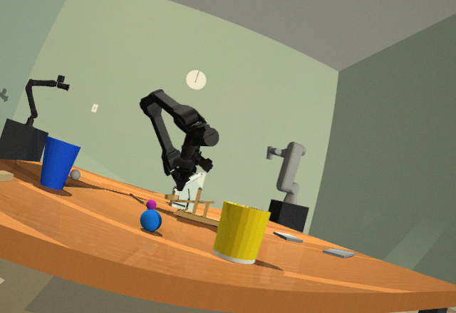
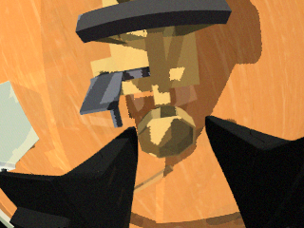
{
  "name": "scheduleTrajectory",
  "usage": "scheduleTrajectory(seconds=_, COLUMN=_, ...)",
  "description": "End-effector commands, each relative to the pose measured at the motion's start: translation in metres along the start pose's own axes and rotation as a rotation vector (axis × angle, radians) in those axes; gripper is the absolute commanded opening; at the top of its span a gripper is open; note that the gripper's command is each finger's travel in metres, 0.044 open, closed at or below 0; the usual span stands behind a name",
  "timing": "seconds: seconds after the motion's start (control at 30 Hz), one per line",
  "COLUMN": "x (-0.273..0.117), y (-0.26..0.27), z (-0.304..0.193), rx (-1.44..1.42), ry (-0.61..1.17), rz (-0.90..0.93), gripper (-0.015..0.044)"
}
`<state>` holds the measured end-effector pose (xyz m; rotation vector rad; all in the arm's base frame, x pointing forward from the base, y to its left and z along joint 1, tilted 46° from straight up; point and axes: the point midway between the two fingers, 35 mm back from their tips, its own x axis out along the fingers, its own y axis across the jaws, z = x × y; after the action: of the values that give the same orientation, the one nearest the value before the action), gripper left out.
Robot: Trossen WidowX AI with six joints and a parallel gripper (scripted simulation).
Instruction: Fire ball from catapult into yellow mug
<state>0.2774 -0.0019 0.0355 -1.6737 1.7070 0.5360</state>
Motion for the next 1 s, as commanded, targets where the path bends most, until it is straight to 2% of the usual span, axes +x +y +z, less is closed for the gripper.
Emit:
scheduleTrajectory(seconds=0.0, x=-0.007, y=0.0, z=0.002, rx=-0.012, ry=0.003, rz=0.008, gripper=0.0341)
scheduleTrajectory(seconds=0.13, x=-0.067, y=-0.004, z=0.004, rx=-0.005, ry=-0.006, rz=0.003, gripper=0.044)
scheduleTrajectory(seconds=0.2, x=-0.096, y=-0.001, z=0.002, rx=-0.001, ry=-0.005, rz=0.0, gripper=0.044)
scheduleTrajectory(seconds=0.27, x=-0.107, y=0.0, z=0.001, rx=0.001, ry=-0.004, rz=0.0, gripper=0.044)
scheduleTrajectory(seconds=0.33, x=-0.107, y=0.0, z=0.001, rx=0.001, ry=-0.004, rz=0.0, gripper=0.044)
scheduleTrajectory(seconds=0.37, x=-0.084, y=-0.004, z=0.006, rx=-0.005, ry=-0.007, rz=-0.01, gripper=0.044)
scheduleTrajectory(seconds=0.4, x=-0.082, y=-0.005, z=0.012, rx=-0.005, ry=-0.007, rz=-0.009, gripper=0.044)
scheduleTrajectory(seconds=0.67, x=-0.053, y=0.002, z=0.107, rx=0.003, ry=0.002, rz=0.005, gripper=0.044)
scheduleTrajectory(seconds=0.9, x=-0.052, y=0.002, z=0.109, rx=0.003, ry=0.003, rz=0.005, gripper=0.044)
scheduleTrajectory(seconds=0.97, x=-0.041, y=0.002, z=0.109, rx=0.003, ry=0.002, rz=0.005, gripper=0.044)
